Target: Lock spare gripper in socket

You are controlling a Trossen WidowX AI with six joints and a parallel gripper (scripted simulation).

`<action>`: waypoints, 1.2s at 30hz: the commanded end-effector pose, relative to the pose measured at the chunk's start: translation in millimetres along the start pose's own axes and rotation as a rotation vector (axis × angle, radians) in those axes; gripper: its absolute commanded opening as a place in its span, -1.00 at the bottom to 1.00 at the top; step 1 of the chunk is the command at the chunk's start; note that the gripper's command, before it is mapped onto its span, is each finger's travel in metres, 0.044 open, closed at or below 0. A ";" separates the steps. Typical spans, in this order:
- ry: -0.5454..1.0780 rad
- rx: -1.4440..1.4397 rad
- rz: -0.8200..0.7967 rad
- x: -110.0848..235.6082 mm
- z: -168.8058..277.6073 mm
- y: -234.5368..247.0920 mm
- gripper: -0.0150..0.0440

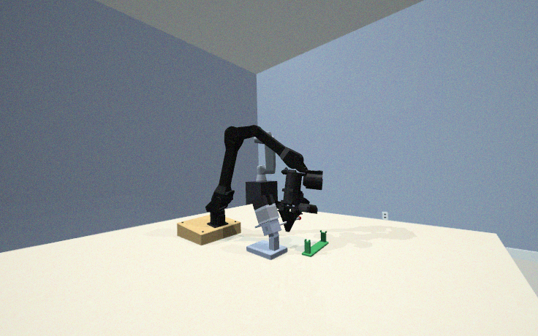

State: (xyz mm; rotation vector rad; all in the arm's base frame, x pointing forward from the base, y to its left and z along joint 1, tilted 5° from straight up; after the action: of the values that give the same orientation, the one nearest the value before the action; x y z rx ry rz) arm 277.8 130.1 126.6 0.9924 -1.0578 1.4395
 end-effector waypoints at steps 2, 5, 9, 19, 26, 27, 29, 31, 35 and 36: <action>0.001 0.001 0.001 -1.3 3.7 0.0 -0.49; 0.001 0.001 0.000 -1.5 4.5 0.1 -0.49; 0.001 0.001 0.000 -2.0 6.5 0.1 -0.49; 0.000 0.001 0.000 -3.2 11.5 -0.3 -0.49; 0.000 0.001 0.000 -4.2 14.9 -0.8 -0.49; 0.000 0.001 0.000 -4.4 15.5 -0.7 -0.49; 0.000 0.001 0.000 -4.6 16.2 -0.6 -0.49; 0.000 0.002 0.000 -4.8 17.6 -0.4 -0.49; 0.000 0.002 0.000 -5.4 19.6 -0.3 -0.49; 0.000 0.002 0.000 -5.5 19.8 -0.2 -0.49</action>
State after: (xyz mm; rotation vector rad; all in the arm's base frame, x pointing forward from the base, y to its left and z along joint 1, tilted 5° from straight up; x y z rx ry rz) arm 279.6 112.6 127.1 0.9943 -1.0584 1.4402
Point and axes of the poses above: the point midway between the two fingers, 35 mm back from their tips, its own x axis back along the fingers, its own y axis across the jaws, z = x × y, the point moved 7 cm from there along x, back along the fingers, and after that the axes turned 2 degrees about x, right-handed, at the moved point
